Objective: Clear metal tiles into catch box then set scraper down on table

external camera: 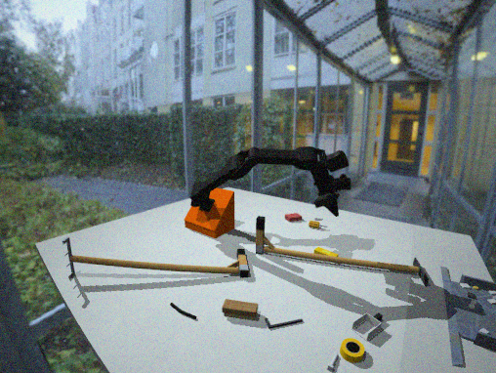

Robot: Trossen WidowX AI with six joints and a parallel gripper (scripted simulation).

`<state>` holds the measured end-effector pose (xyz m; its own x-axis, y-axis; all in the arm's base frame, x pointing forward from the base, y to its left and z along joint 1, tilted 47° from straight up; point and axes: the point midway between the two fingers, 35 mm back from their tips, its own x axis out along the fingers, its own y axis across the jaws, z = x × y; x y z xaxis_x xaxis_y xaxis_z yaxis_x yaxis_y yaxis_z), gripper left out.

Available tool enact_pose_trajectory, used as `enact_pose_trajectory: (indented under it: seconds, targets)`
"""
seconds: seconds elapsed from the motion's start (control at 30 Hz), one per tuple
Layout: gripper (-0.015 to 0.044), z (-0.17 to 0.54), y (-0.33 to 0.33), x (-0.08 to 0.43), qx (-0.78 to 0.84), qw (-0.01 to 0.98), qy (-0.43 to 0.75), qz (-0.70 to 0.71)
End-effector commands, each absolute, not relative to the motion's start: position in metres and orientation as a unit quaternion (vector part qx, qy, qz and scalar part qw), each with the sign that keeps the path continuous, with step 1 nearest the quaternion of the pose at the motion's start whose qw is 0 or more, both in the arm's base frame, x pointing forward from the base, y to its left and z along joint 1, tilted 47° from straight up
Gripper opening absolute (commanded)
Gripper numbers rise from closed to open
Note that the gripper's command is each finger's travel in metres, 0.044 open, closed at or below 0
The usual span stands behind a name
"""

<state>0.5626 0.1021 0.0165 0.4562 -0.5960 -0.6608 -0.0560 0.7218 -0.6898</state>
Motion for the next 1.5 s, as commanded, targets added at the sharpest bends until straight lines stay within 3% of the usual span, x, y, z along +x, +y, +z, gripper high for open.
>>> enact_pose_trajectory:
  seconds: [0.0, 1.47]
  targets:
    - [0.0, 0.009, 0.094, 0.563, -0.335, 0.783, 0.496, -0.172]
    - [0.0, -0.07, 0.011, 0.564, -0.351, 0.767, 0.508, -0.174]
